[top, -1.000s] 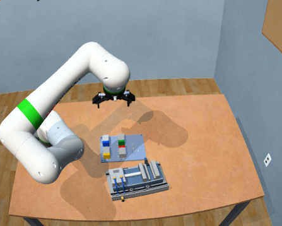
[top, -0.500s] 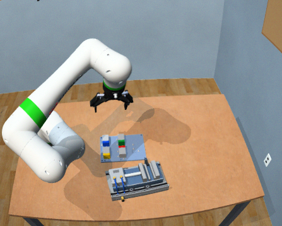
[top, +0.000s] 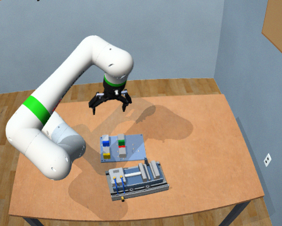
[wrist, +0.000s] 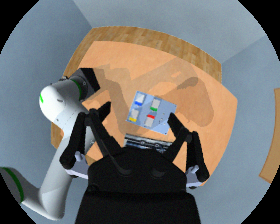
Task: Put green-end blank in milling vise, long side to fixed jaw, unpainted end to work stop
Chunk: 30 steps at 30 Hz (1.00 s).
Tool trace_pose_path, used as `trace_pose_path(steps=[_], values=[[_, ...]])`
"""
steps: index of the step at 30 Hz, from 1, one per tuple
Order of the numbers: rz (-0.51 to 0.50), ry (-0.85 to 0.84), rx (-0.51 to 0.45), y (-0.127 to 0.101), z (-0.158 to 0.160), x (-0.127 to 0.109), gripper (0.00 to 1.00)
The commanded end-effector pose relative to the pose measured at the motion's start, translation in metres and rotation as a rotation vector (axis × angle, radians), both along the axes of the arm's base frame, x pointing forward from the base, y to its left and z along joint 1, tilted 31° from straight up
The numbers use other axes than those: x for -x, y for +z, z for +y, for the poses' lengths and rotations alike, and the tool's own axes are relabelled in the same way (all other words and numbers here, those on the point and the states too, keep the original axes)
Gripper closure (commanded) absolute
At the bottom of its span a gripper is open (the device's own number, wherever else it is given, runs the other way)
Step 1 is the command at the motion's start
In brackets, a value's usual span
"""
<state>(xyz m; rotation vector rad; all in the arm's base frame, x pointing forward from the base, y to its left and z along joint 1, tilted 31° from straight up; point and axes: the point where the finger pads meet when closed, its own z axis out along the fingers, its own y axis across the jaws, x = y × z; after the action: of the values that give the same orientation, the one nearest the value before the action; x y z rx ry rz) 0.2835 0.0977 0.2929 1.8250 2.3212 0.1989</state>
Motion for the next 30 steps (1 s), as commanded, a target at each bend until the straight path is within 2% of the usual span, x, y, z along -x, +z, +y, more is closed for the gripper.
trace_pose_path(steps=[1,12,13,29,30], values=[[-0.054,-0.048,0.045,0.0002,0.0025,0.0001,0.0],[-0.127,-0.117,0.14,-0.0005,0.0078,-0.0017,0.0],[0.011,0.009,0.08,-0.0004,0.0074,-0.0028,0.0],[-0.125,-0.117,0.188,-0.0009,0.0124,-0.0042,0.0],[0.021,0.021,0.13,-0.0008,0.0119,-0.0052,0.0]])
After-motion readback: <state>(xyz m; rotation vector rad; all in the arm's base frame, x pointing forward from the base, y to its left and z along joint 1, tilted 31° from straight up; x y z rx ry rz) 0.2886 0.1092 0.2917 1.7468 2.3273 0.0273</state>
